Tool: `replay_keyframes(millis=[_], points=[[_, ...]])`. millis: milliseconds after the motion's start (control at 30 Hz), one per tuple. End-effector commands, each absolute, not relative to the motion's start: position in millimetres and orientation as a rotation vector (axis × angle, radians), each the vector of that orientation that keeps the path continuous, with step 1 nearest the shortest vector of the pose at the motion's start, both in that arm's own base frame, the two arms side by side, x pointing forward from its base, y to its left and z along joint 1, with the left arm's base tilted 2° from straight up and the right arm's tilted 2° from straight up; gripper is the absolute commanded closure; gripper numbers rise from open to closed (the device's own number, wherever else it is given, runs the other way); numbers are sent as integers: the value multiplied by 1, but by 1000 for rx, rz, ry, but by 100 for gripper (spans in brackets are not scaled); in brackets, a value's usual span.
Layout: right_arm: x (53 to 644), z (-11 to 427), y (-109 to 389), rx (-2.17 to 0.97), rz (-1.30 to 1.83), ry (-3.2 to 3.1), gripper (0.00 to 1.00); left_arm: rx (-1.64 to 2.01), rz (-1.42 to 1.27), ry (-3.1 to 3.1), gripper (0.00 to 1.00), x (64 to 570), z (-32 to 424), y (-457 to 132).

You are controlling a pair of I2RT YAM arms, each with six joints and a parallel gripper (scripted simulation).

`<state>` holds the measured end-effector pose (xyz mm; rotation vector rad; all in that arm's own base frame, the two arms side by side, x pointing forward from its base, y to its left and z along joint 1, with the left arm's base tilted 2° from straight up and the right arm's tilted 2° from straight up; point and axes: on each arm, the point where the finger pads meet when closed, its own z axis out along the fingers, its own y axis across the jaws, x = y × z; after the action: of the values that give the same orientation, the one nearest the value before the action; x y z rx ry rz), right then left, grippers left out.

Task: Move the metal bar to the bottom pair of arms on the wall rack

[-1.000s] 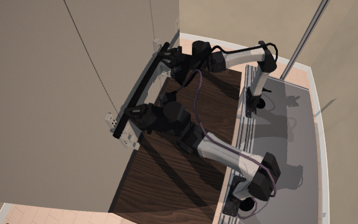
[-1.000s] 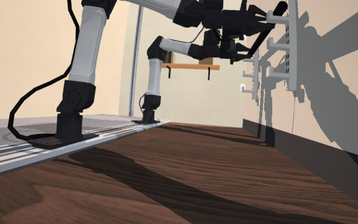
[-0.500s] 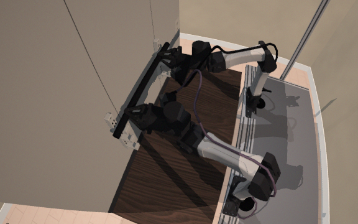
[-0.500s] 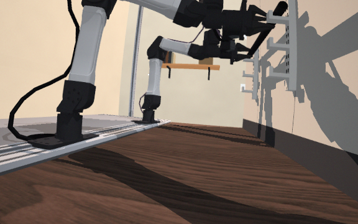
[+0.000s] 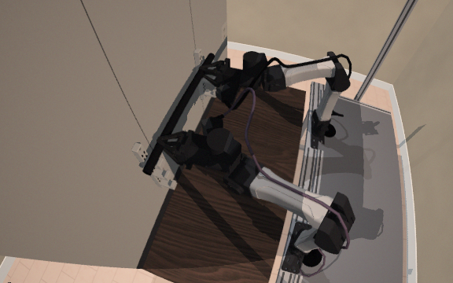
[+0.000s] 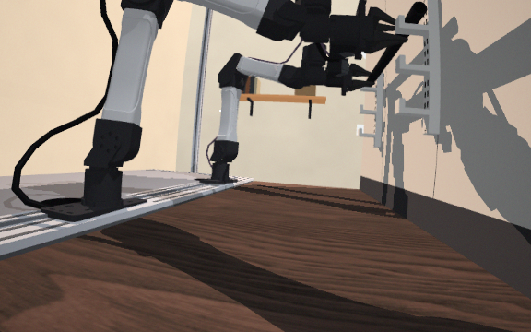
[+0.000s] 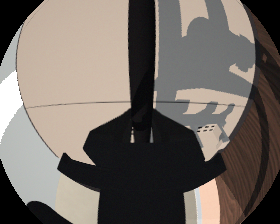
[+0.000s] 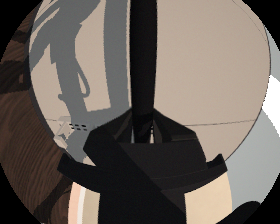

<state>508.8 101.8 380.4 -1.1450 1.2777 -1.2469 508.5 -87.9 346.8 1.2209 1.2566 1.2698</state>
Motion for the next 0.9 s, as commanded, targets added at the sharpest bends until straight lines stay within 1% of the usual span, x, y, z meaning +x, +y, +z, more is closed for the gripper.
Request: replay_keyframes(millis=[0, 867], points=[[516, 382, 107, -1141, -1238, 1269, 100, 1216, 1274, 1225, 100, 509, 355, -94], [521, 382, 107, -1141, -1238, 1269, 100, 1216, 1274, 1225, 100, 513, 355, -93]])
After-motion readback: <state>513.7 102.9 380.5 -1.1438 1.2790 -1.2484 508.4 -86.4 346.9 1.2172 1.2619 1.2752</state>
